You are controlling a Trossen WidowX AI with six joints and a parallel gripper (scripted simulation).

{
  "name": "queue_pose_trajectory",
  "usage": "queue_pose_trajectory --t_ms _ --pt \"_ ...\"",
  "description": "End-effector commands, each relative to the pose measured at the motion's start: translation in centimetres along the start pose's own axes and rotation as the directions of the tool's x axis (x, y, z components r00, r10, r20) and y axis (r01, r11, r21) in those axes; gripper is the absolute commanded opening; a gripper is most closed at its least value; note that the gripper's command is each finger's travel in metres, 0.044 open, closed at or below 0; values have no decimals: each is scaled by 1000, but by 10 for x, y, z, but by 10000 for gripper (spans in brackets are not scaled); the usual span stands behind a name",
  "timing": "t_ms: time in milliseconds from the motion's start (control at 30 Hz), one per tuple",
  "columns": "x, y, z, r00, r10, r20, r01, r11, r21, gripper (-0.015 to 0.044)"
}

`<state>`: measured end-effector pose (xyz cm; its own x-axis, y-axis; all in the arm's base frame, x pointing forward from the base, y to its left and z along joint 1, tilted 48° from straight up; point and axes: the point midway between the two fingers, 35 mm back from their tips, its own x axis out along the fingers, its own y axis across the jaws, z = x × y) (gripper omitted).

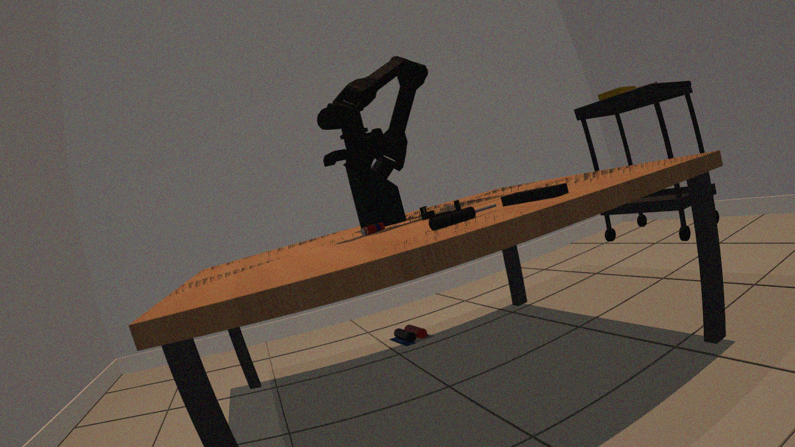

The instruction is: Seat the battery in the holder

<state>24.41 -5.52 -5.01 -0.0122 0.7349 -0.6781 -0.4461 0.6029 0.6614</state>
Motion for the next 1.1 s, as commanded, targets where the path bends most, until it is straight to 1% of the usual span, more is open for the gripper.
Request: queue_pose_trajectory --t_ms 0,267,333,433,533,567,633,733,867,900,933,1067 --pt "-4 3 -1 1000 8 -12 -8 1000 -4 0" --pt "-3 2 -1 1000 9 -7 -9 1000 0 0" --pt "0 2 -1 1000 9 -9 -8 998 59 53" --pt "11 -2 0 1000 8 -9 -5 950 313 131" --pt "22 -6 0 1000 7 -9 -1 829 559 210" --pt "26 -7 0 1000 7 -10 0 775 632 222" --pt "34 -9 0 1000 7 -10 3 647 762 222" --pt "45 -11 0 1000 8 -10 6 416 909 222" --pt "60 -14 -1 1000 9 -10 9 79 997 222" --pt "62 -14 -1 1000 9 -10 10 34 999 222" --pt "63 -14 -1 1000 9 -10 10 19 1000 222" --pt "63 -14 -1 1000 9 -10 10 19 1000 222"
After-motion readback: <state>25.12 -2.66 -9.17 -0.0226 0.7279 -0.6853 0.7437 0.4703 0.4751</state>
